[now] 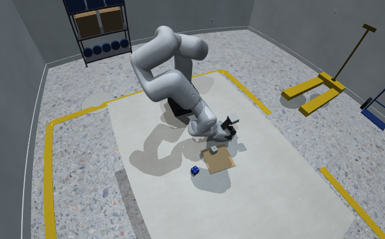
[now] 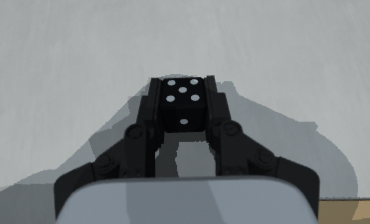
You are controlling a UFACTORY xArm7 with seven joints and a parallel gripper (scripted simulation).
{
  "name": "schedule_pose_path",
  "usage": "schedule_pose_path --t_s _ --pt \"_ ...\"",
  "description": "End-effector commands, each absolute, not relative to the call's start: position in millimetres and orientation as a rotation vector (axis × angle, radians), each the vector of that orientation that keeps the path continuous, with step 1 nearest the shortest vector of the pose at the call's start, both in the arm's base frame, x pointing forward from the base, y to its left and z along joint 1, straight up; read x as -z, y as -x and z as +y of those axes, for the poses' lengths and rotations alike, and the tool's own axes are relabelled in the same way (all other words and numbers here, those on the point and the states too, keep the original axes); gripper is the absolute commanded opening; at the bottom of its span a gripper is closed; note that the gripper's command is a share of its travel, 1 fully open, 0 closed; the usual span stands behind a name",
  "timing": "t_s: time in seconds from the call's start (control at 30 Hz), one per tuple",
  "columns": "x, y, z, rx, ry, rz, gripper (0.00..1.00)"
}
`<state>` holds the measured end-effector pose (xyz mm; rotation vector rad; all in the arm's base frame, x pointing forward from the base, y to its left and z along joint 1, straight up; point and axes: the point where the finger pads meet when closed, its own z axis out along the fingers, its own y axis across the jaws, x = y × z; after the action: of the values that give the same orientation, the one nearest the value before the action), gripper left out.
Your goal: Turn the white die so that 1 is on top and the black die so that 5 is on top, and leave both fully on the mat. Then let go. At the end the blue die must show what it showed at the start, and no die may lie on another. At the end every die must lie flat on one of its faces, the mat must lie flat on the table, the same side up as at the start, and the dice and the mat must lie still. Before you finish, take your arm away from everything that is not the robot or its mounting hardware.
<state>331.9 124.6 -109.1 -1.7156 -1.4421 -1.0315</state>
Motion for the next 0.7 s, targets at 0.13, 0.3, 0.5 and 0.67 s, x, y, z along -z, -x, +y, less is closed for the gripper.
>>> schedule_pose_path --t_s 0.13,0.3,0.5,0.67 --pt "113.4 -332.7 124.8 1.033 1.714 -1.444 0.27" --pt "115.6 -332.7 124.8 1.033 1.714 -1.444 0.27" --pt "116.0 -332.7 124.8 1.033 1.714 -1.444 0.27" --pt "116.0 -332.7 124.8 1.033 1.714 -1.444 0.27"
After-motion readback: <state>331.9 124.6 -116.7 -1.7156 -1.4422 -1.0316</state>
